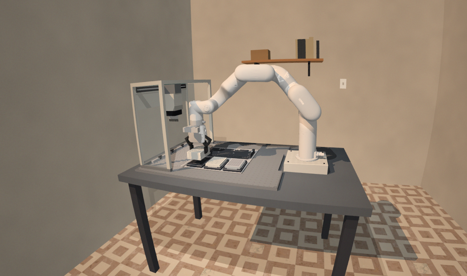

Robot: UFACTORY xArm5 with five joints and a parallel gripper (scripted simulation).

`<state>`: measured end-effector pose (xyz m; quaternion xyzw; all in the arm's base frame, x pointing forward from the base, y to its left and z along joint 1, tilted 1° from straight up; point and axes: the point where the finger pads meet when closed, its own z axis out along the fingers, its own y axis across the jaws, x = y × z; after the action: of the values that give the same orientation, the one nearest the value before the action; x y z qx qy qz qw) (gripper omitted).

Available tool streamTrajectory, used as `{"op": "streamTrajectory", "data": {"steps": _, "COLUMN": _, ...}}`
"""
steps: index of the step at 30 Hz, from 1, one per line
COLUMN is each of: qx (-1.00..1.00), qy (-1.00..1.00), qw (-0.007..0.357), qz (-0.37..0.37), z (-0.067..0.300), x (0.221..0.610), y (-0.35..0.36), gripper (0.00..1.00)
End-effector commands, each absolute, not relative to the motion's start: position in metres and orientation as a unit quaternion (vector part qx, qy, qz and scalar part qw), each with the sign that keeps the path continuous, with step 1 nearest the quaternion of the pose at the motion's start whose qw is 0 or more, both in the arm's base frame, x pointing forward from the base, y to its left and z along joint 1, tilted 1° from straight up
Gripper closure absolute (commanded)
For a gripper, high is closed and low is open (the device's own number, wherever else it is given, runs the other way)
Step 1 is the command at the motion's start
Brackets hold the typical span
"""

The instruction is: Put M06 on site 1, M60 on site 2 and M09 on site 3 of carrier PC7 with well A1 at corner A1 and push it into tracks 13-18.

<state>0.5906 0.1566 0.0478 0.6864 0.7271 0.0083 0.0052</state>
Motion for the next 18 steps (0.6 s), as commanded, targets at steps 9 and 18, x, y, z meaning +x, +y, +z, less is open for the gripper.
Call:
{"op": "streamTrajectory", "data": {"steps": 9, "qx": 0.686, "qy": 0.727, "qw": 0.007, "qz": 0.009, "z": 0.067, "x": 0.591, "y": 0.157, "gripper": 1.00}}
{"op": "streamTrajectory", "data": {"steps": 18, "qx": 0.686, "qy": 0.727, "qw": 0.007, "qz": 0.009, "z": 0.082, "x": 0.591, "y": 0.157, "gripper": 1.00}}
